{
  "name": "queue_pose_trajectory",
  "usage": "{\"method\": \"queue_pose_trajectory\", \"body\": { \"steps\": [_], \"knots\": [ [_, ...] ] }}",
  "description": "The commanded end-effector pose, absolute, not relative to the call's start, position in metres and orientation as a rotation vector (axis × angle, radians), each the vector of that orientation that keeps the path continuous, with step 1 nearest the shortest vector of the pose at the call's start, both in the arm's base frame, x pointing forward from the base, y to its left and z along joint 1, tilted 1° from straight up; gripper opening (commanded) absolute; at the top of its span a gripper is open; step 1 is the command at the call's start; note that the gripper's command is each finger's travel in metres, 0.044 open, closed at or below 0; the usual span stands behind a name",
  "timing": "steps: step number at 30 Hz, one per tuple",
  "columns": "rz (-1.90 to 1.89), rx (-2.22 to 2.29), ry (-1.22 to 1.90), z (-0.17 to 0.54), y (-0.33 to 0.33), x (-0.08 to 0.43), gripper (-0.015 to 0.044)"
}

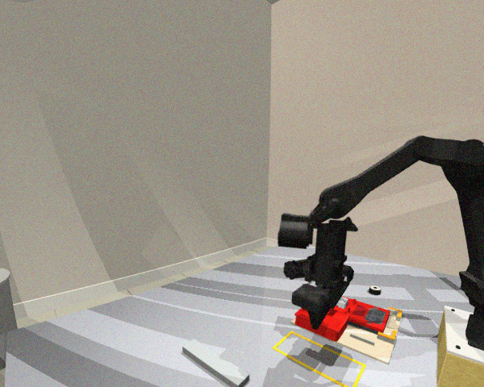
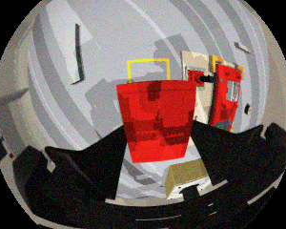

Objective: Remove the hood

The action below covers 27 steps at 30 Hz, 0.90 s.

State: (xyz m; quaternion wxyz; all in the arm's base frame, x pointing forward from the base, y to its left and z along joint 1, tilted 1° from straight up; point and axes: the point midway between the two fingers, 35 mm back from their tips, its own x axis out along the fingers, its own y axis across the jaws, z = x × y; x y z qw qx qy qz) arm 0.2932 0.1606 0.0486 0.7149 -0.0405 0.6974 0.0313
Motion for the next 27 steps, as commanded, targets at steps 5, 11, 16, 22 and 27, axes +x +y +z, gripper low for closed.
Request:
{"method": "queue_pose_trajectory", "body": {
  "steps": [5, 11, 16, 22, 27],
  "knots": [
    [0.069, -0.085, 1.549, 0.041, 0.161, 0.293, 0.0000],
    [0.069, -0.085, 1.549, 0.036, 0.161, 0.293, 0.0000],
    [0.069, -0.085, 1.549, 0.032, 0.161, 0.294, 0.0000],
    [0.069, -0.085, 1.549, 0.027, 0.161, 0.294, 0.0000],
    [0.069, -0.085, 1.549, 0.022, 0.161, 0.294, 0.0000]
  ]
}}
